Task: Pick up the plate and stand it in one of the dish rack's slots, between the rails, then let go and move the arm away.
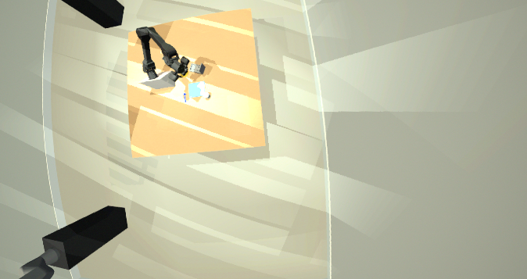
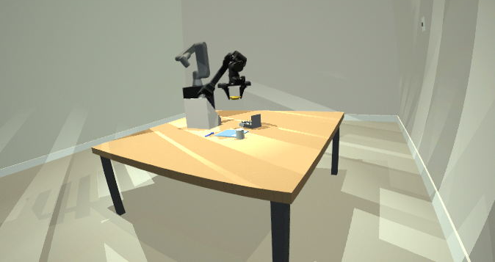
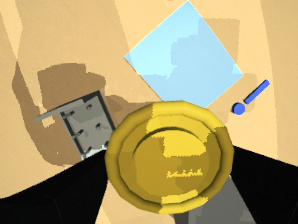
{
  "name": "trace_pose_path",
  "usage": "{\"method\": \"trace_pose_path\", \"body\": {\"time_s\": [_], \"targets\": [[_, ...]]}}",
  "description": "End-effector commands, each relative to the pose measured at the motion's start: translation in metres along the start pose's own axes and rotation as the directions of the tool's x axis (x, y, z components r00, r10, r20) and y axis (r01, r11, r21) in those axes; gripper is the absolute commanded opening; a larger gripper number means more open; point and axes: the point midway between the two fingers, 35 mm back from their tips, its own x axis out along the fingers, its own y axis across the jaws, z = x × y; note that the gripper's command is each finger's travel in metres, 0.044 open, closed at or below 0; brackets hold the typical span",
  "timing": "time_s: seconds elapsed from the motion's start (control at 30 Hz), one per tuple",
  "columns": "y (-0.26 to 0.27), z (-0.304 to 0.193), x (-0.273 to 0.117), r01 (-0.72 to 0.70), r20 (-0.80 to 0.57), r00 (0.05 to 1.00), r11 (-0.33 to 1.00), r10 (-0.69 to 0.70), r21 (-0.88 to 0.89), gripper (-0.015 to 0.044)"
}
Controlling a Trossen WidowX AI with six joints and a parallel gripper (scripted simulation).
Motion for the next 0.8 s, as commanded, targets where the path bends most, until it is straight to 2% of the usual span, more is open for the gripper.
{"method": "trace_pose_path", "body": {"time_s": [0.0, 0.37, 0.77], "targets": [[0.011, -0.013, -0.001, -0.005, 0.0, 1.0, 0.993, 0.005, 0.118, 0.0], [0.039, -0.053, -0.001, -0.01, 0.001, 1.0, 0.88, 0.01, 0.475, 0.0], [0.06, -0.099, 0.002, -0.01, -0.003, 1.0, 0.617, 0.019, 0.787, 0.0]]}}
